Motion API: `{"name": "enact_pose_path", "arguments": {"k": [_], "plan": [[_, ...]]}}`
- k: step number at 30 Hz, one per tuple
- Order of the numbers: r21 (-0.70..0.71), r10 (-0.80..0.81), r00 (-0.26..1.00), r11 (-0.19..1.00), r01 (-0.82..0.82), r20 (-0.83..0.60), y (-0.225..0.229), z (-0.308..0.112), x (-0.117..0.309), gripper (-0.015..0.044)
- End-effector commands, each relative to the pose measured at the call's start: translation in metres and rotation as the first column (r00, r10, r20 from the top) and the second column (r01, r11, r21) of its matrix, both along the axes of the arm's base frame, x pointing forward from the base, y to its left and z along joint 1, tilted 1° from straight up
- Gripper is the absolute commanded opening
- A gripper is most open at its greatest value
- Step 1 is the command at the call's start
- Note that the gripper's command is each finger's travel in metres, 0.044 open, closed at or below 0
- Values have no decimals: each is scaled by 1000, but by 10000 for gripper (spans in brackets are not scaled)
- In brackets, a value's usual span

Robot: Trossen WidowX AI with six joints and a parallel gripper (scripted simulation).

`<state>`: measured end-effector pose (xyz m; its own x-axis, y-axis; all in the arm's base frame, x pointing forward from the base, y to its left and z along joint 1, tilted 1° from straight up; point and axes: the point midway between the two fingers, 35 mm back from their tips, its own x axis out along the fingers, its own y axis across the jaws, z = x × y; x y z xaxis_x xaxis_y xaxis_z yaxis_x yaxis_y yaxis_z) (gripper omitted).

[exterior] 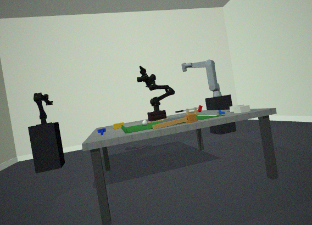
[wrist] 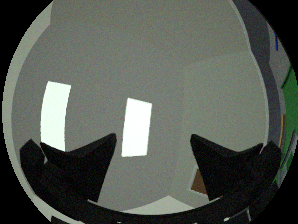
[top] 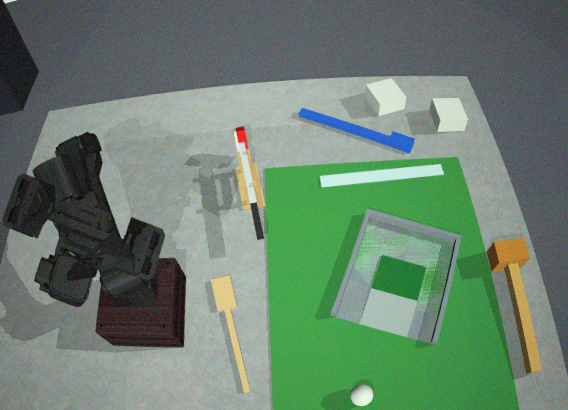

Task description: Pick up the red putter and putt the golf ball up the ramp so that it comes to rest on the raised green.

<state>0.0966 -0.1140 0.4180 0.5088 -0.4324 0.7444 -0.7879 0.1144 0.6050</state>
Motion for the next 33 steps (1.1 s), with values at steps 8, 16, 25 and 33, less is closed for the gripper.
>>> {"name": "enact_pose_path", "arguments": {"k": [8, 16, 25, 33], "plan": [[-62, -106, 891, 994, 88, -441, -35, -39, 76, 440], [-291, -197, 590, 954, -67, -783, -25, -97, 154, 440], [-464, -350, 330, 796, -389, -877, 15, -154, 206, 440], [-508, -535, 223, 472, -721, -815, 68, -208, 233, 440]]}}
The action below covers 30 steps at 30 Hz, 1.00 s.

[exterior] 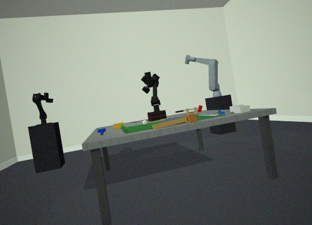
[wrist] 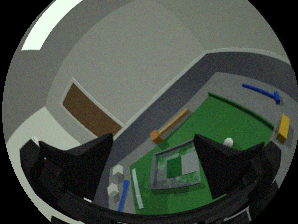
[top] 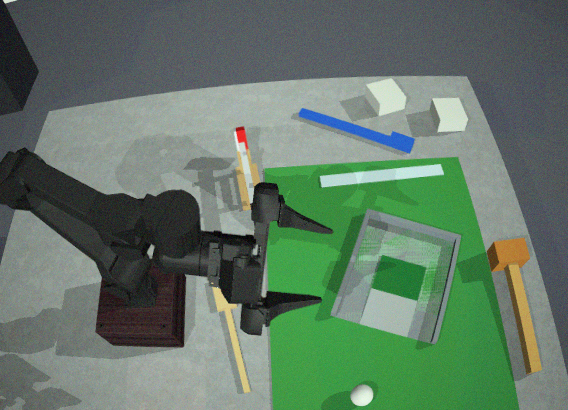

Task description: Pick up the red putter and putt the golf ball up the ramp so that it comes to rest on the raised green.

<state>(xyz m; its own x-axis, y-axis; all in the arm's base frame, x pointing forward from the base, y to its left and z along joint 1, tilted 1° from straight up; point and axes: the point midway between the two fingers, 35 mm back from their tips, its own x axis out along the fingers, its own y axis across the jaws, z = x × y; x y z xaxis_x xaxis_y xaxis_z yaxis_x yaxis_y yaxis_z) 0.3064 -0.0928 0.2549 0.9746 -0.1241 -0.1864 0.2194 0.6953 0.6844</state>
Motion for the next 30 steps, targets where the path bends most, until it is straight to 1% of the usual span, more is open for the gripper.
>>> {"name": "enact_pose_path", "arguments": {"k": [1, 4, 8, 12, 16, 19, 21, 23, 26, 28, 30], "plan": [[-266, 253, 918, 903, -337, -304, 55, -52, 25, 440], [-334, 339, 844, 806, -489, -416, 78, -72, 28, 440], [-387, 433, 709, 620, -683, -556, 110, -99, 26, 440], [-395, 495, 540, 373, -840, -681, 142, -125, 19, 440], [-359, 515, 347, 80, -930, -784, 172, -149, 5, 440], [-307, 500, 194, -156, -939, -844, 194, -166, -9, 440], [-264, 474, 91, -312, -913, -876, 207, -177, -20, 440], [-216, 437, -8, -461, -861, -899, 219, -187, -32, 440], [-140, 360, -151, -666, -733, -921, 236, -201, -53, 440], [-98, 306, -224, -763, -638, -925, 240, -208, -66, 440], [-84, 287, -248, -793, -603, -925, 239, -210, -72, 440]]}}
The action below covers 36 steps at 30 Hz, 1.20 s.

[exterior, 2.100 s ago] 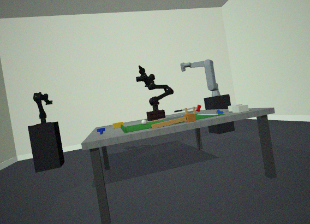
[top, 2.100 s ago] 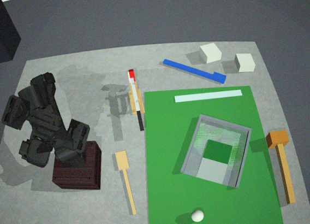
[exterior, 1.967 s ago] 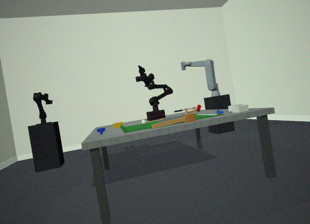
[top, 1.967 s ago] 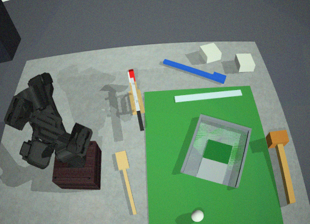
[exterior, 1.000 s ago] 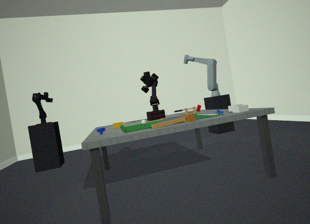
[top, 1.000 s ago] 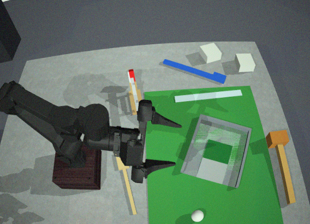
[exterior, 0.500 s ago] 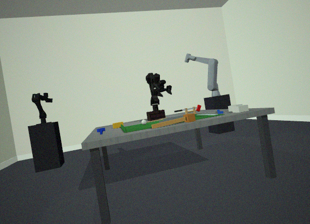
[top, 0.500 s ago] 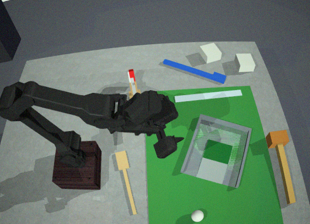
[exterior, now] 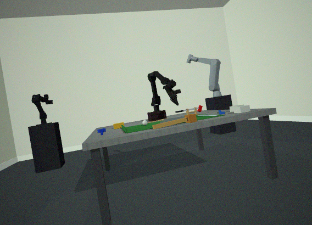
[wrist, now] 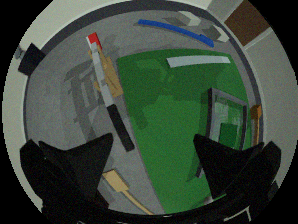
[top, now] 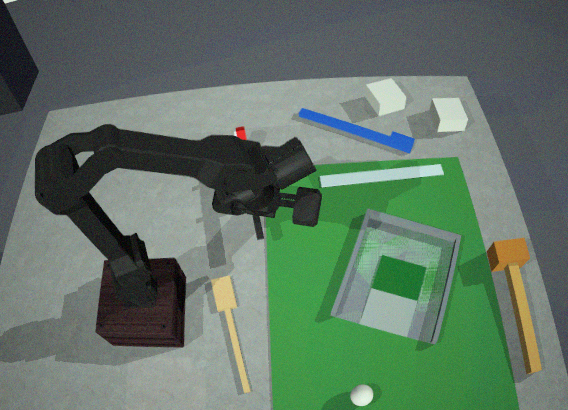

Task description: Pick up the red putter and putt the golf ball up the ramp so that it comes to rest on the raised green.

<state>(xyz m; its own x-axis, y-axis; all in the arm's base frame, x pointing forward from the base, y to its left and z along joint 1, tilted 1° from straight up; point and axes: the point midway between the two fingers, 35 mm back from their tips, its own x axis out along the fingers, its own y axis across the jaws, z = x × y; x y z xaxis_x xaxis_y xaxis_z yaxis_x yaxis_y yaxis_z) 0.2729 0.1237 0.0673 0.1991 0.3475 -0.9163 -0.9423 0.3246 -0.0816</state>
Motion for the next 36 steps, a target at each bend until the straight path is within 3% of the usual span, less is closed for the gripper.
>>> {"name": "enact_pose_path", "arguments": {"k": [1, 12, 36], "plan": [[-92, 426, 898, 895, -436, -108, 23, -23, -39, 440], [-92, 426, 898, 895, -436, -108, 23, -23, -37, 440], [-92, 426, 898, 895, -436, -108, 24, -72, -36, 440]]}}
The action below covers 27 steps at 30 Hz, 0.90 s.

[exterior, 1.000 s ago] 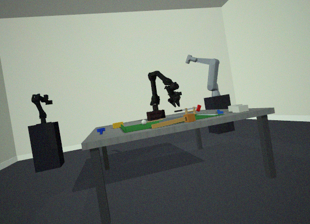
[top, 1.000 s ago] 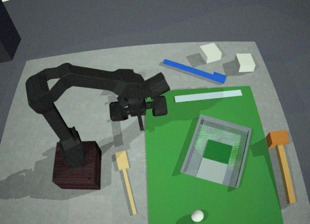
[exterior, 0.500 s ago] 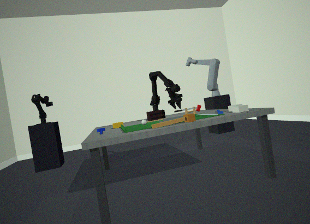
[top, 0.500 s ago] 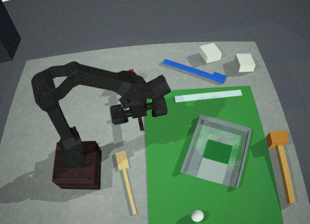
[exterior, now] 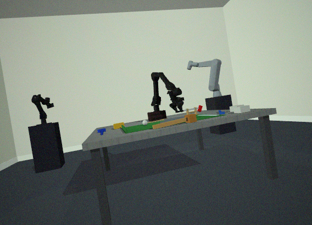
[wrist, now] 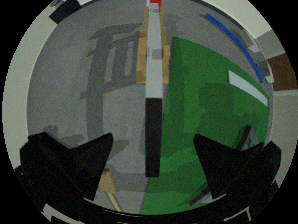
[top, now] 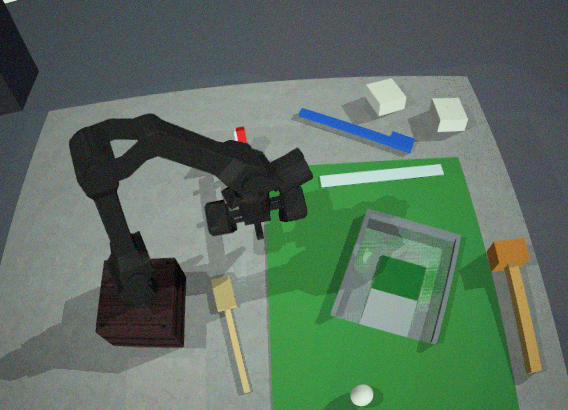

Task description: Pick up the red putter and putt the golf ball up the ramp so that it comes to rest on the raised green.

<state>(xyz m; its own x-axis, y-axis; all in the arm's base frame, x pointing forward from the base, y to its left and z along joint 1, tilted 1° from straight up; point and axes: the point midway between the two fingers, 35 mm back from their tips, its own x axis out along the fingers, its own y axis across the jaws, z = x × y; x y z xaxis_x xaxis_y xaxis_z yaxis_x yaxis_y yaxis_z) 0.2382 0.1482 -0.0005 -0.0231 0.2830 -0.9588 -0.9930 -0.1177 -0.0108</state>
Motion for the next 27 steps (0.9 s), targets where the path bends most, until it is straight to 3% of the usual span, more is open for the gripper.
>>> {"name": "enact_pose_path", "arguments": {"k": [1, 18, 27], "plan": [[-6, 3, 1000, 1000, -3, -1, -1, -6, -1, 440], [-6, 3, 1000, 1000, -3, -2, -1, -25, -1, 440], [0, 1, 1000, 1000, -1, 0, 1, -22, 0, 204]]}}
